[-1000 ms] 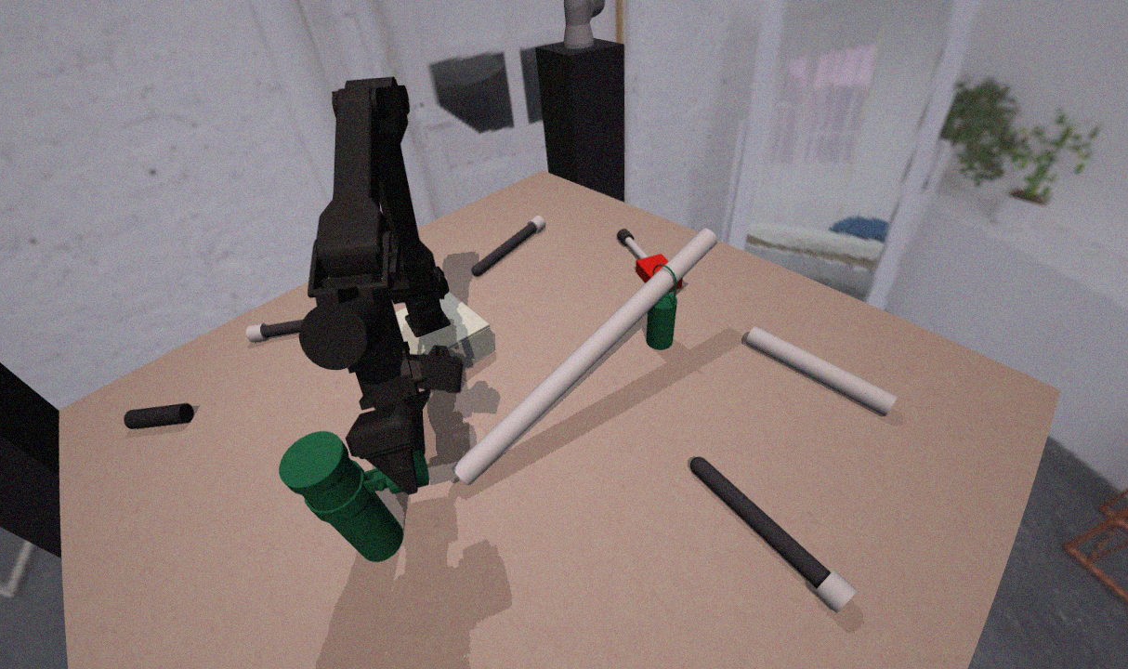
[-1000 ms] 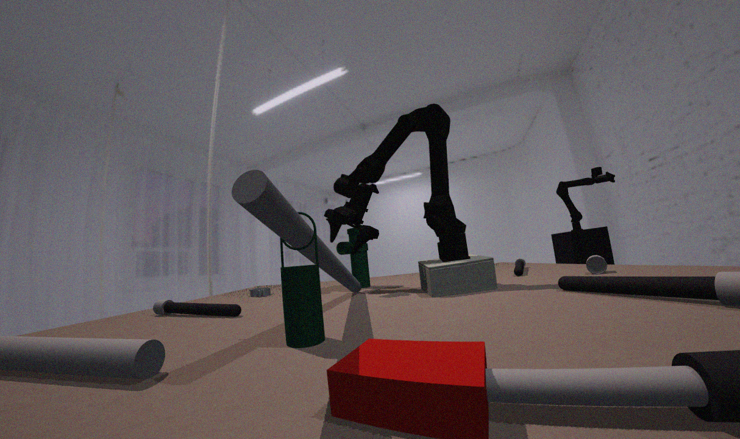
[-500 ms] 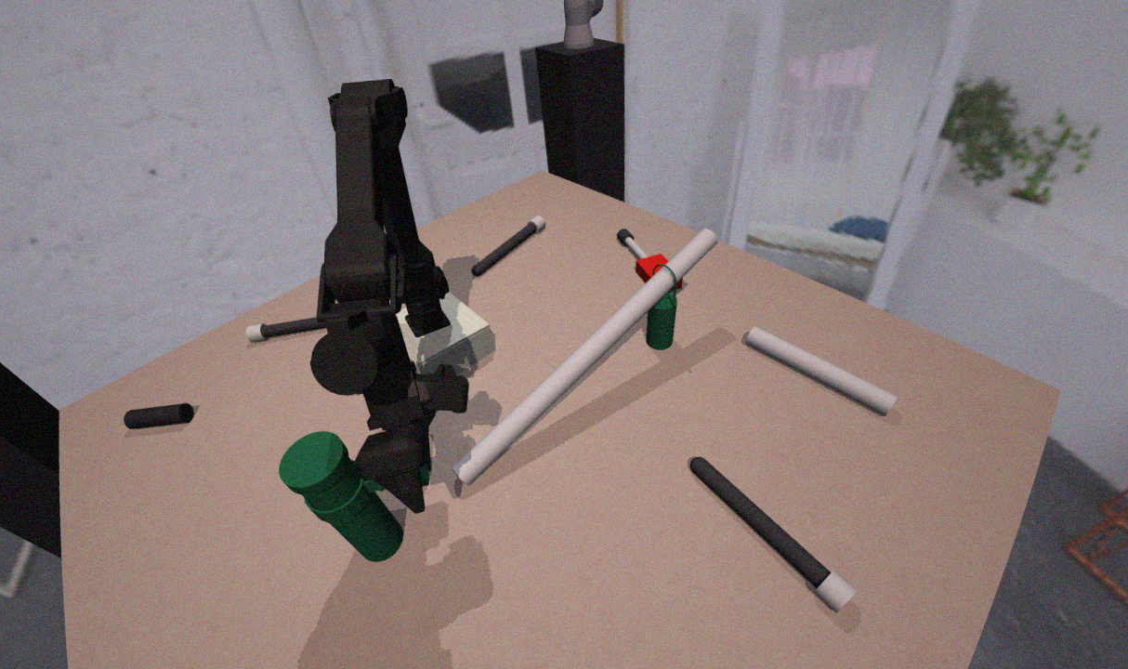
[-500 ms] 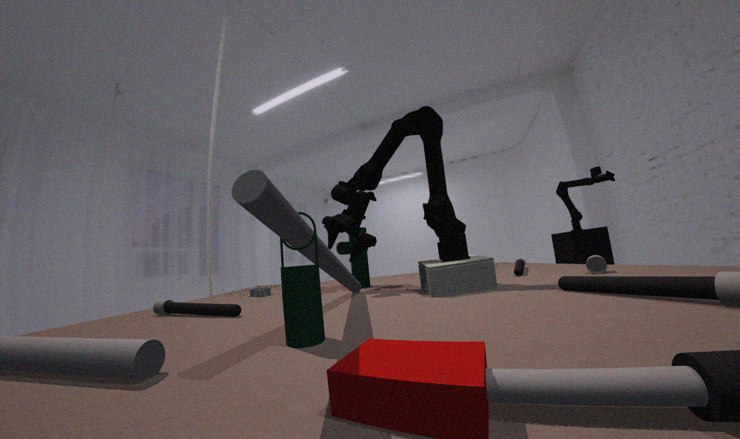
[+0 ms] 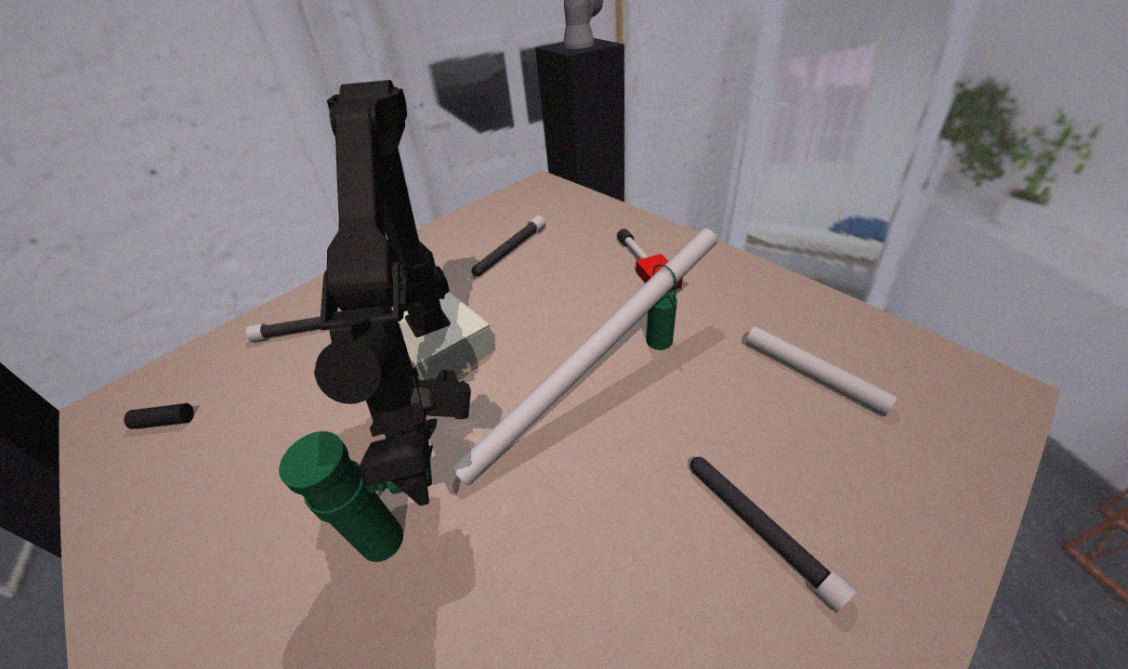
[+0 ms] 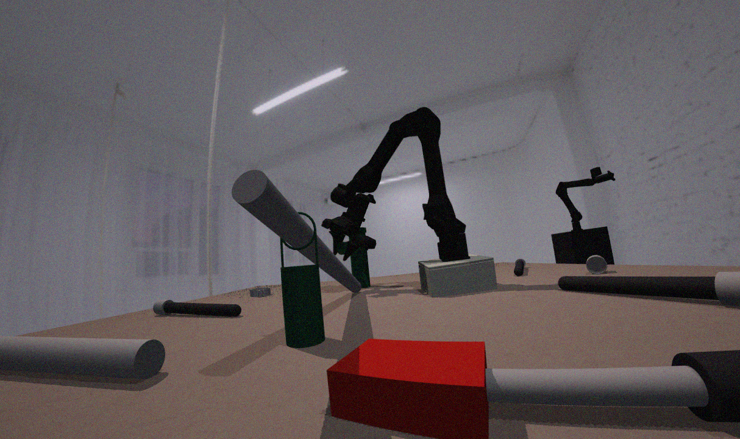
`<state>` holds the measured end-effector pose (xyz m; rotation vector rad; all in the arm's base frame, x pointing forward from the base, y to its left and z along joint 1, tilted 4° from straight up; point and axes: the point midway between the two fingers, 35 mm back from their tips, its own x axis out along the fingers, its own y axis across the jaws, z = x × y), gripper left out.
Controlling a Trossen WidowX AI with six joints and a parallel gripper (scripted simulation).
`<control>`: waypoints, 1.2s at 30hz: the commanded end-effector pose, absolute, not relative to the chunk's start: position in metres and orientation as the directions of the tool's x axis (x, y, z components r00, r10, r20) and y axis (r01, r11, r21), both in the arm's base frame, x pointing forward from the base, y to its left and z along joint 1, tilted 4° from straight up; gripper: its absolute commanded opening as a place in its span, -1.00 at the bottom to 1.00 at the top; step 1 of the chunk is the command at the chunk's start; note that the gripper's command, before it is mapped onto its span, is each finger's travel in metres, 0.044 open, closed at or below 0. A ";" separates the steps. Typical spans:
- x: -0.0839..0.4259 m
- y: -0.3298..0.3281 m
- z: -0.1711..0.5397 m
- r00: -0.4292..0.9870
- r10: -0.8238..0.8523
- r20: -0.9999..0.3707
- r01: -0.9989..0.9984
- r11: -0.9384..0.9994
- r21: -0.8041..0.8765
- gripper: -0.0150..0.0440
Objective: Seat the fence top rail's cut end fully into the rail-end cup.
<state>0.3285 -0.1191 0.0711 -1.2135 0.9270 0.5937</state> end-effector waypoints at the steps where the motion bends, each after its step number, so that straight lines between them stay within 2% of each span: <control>1: 0.329 -0.120 0.070 0.516 -0.089 -0.852 -0.808 0.277 -0.519 -0.09; 3: 0.329 -0.120 0.070 0.516 -0.089 -0.852 -0.808 0.277 -0.519 -0.14; 7: 0.326 -0.119 0.070 0.520 -0.074 -0.851 -0.816 0.251 -0.520 -0.49; 36: 0.307 -0.116 0.069 0.534 0.028 -0.845 -0.844 0.072 -0.531 -0.49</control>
